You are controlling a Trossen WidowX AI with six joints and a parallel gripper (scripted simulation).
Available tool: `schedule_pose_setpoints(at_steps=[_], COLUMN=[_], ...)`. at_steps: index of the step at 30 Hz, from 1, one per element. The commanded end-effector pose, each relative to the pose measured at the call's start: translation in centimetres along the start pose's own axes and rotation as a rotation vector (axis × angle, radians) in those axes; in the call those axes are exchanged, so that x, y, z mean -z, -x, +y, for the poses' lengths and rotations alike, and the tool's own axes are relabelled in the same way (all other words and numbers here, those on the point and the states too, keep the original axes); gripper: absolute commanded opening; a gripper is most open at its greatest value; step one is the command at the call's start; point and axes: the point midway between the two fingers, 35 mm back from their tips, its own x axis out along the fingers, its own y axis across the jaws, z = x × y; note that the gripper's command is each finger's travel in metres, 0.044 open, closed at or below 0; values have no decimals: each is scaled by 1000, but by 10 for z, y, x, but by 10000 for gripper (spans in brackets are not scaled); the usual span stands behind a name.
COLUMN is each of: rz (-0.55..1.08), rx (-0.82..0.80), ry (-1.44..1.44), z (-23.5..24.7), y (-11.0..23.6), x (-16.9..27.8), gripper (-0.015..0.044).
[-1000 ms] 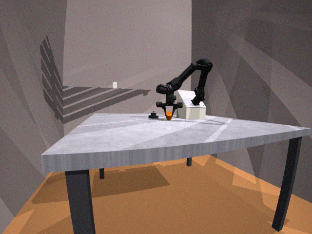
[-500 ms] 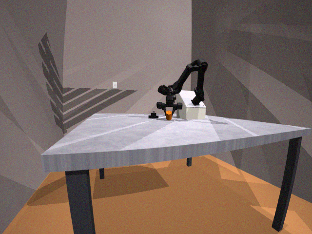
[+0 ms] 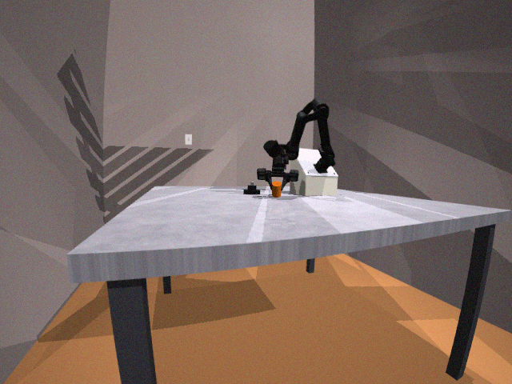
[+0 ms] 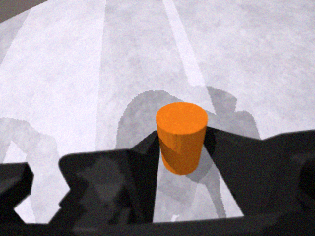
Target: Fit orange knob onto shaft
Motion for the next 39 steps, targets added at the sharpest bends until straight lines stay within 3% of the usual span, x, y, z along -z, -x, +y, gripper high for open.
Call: schedule_pose_setpoints(at_steps=[1,39], rz=[-58,-57], rx=[-6,-6], ry=[-14,-14], z=[5,5], y=[2,9], x=[5,12], gripper=[179,179])
